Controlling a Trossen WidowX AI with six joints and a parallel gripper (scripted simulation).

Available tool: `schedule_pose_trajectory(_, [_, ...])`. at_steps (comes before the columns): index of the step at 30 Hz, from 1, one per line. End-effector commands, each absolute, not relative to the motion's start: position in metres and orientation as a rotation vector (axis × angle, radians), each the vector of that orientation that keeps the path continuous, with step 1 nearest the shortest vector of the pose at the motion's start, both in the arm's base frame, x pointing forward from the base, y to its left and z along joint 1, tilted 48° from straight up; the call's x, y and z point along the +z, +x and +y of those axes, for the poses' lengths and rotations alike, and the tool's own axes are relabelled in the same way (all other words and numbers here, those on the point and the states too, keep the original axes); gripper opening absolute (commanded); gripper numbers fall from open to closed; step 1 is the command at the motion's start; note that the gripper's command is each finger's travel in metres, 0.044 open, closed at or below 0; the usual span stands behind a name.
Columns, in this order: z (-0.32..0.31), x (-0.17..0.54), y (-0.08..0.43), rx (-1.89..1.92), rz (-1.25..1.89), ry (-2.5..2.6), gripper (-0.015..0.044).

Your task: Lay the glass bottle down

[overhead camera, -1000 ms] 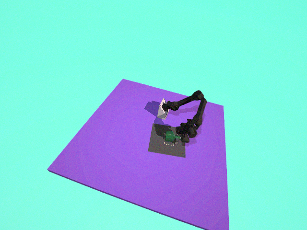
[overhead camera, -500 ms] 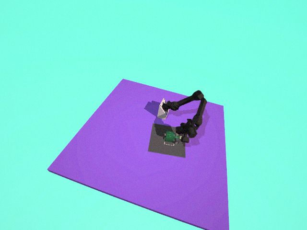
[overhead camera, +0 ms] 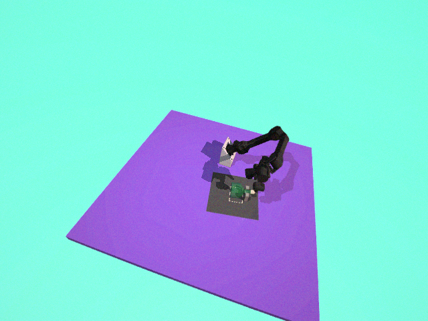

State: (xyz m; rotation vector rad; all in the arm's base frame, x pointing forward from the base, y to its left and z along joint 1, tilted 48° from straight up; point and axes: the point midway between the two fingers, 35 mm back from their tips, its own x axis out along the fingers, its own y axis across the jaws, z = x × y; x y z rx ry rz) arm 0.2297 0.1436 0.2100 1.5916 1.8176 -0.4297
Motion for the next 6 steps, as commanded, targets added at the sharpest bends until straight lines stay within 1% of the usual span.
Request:
schedule_pose_trajectory(1, [0.1349, 0.2162, 0.2312, -0.422, 1.824, 1.597, 0.0440])
schedule_pose_trajectory(6, [0.1349, 0.2162, 0.2312, -0.422, 1.824, 1.597, 0.0440])
